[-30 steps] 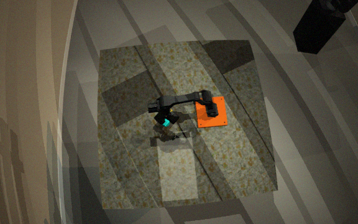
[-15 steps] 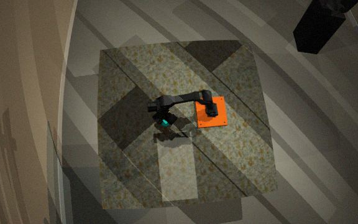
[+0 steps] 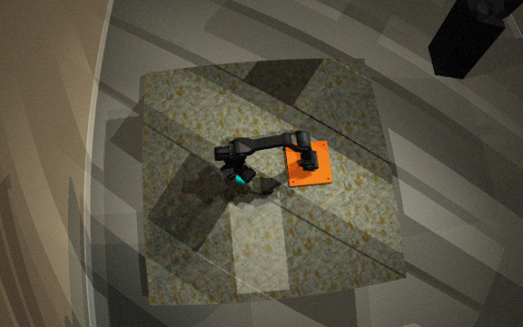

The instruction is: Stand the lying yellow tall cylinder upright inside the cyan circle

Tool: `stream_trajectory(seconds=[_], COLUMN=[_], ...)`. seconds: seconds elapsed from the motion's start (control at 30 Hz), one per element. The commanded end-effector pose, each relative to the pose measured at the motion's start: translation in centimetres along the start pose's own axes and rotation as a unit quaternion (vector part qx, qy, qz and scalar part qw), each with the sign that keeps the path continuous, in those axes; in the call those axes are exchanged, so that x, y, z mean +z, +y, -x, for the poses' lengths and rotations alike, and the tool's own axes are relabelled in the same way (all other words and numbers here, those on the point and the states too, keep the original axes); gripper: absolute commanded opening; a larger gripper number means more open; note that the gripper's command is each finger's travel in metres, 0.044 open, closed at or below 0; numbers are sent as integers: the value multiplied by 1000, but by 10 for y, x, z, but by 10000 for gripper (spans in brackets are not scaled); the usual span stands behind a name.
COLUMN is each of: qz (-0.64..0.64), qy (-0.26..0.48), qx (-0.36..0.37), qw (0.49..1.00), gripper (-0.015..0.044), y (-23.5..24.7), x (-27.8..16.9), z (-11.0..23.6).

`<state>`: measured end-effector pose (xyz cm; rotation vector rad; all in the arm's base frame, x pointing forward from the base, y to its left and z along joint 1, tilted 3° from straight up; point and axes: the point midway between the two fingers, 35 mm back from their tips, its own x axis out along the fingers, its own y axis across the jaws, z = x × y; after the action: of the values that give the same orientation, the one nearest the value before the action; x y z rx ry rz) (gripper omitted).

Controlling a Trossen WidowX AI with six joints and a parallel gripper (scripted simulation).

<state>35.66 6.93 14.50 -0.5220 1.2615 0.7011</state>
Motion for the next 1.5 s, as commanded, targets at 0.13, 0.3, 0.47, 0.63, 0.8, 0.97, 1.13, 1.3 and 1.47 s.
stream_trajectory(seconds=[0.13,0.3,0.47,0.63,0.8,0.97,1.13,1.3,1.47], qz=[-17,-25,-32,-39,-46,-52,-57,-63,-68], qy=[-31,-49,-67,-84,-102,-119,-136,-154,-170], qx=[2,1,1,1,1,1,1,1,1], qw=[999,998,997,996,994,992,989,986,983], gripper=[105,105,105,105,105,105,105,105,105], y=[-5,-8,-11,-14,-17,-20,-23,-25,-28], x=[4,6,8,10,12,14,15,17,18], z=[-7,-10,-13,-16,-18,-20,-22,-24,-25])
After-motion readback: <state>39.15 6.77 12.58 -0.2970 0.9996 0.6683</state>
